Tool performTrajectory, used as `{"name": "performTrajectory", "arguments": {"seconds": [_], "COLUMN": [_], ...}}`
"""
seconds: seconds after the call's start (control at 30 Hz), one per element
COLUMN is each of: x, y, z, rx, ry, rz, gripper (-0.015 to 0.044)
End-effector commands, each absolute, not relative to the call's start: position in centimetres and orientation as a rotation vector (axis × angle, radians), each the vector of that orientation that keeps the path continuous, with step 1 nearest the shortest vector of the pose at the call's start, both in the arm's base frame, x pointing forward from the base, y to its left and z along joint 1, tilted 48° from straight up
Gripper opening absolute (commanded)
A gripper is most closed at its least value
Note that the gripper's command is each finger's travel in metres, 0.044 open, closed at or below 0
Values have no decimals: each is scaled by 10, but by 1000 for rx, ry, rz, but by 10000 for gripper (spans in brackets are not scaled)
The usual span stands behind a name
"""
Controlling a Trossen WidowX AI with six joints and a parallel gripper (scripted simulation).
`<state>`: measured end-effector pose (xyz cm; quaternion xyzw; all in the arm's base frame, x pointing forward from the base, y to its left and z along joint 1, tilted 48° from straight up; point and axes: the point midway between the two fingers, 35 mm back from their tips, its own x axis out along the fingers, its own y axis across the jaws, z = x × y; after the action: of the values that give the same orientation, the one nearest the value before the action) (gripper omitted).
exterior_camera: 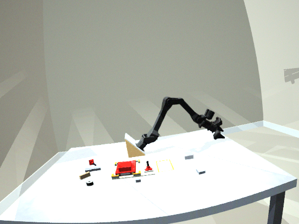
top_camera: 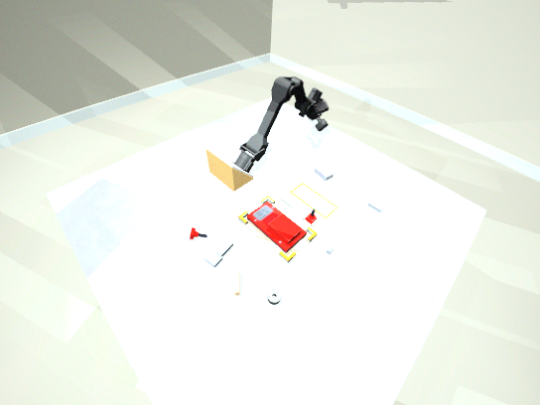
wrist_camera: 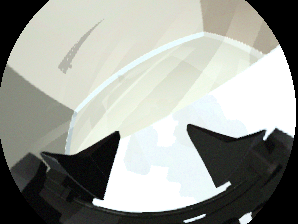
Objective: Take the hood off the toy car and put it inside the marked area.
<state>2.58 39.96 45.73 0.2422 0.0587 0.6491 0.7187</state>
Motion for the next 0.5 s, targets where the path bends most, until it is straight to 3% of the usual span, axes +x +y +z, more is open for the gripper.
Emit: {"name": "performTrajectory", "arguments": {"seconds": [0.0,0.47], "x": [61,178], "y": [398,374], "z": [456,442], "rx": [503,354], "ry": [97,19], "rz": [1355,1090], "gripper": [440,440]}}
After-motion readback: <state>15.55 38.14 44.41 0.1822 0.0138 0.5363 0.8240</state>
